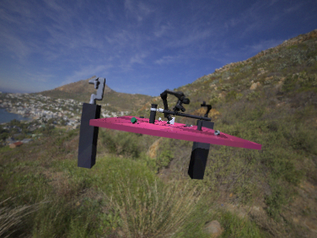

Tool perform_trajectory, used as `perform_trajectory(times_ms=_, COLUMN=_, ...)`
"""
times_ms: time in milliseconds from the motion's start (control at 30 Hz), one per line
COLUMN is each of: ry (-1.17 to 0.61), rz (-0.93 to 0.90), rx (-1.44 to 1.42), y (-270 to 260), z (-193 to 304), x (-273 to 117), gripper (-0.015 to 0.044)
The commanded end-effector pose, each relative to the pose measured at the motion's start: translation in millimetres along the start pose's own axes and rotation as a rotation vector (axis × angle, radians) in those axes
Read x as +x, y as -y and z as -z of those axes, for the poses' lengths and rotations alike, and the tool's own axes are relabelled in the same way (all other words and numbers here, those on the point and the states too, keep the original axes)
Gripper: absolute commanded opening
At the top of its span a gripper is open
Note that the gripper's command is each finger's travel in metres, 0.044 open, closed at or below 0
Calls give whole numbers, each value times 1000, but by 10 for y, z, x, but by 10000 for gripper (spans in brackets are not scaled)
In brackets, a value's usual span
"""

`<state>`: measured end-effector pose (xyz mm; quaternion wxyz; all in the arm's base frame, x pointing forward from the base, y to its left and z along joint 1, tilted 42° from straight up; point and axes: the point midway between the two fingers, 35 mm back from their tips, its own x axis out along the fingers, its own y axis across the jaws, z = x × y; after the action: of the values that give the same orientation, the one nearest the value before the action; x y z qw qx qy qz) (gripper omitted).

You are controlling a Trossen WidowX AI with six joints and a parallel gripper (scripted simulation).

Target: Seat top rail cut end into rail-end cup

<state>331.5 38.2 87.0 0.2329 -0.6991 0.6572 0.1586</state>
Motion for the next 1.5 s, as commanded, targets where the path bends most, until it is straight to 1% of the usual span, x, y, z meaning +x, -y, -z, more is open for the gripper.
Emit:
perform_trajectory(times_ms=0, ry=-3, rz=4, rx=0, y=6, z=14, x=-7, gripper=0)
perform_trajectory(times_ms=1467, ry=-9, rz=5, rx=-6, y=37, z=46, x=-28, gripper=0)
